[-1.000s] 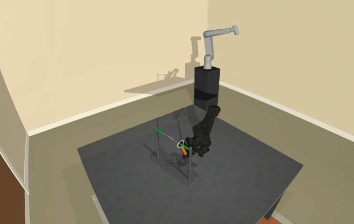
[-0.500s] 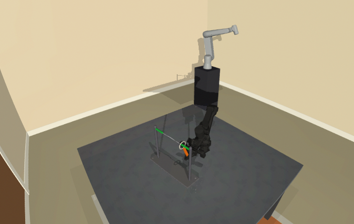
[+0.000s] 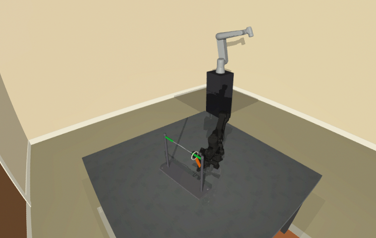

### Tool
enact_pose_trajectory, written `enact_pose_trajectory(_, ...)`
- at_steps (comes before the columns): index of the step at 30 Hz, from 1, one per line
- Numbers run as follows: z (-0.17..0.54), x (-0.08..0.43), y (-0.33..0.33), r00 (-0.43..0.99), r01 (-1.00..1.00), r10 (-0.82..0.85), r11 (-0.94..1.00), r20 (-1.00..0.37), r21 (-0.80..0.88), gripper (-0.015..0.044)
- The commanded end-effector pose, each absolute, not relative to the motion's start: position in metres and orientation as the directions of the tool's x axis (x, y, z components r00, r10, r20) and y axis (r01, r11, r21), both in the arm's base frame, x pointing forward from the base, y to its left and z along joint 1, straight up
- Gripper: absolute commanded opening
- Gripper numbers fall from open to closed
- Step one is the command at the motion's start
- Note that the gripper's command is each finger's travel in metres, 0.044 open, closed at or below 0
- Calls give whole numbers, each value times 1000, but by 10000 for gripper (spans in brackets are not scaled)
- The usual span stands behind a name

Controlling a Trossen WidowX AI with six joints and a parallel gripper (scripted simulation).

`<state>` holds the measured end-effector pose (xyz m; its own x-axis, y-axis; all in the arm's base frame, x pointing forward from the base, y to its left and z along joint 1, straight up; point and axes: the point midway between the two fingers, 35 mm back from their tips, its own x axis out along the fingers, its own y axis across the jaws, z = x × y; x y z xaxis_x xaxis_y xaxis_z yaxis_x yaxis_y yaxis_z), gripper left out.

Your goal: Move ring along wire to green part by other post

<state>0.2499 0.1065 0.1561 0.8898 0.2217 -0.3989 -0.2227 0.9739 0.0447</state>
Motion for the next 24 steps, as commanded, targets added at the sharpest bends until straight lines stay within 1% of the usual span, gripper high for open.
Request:
enact_pose_trajectory(1, 148, 250, 107, 888, -218, 217, 975, -405, 44, -150)
enact_pose_trajectory(24, 145, 250, 107, 888, -218, 217, 975, -405, 44, -150)
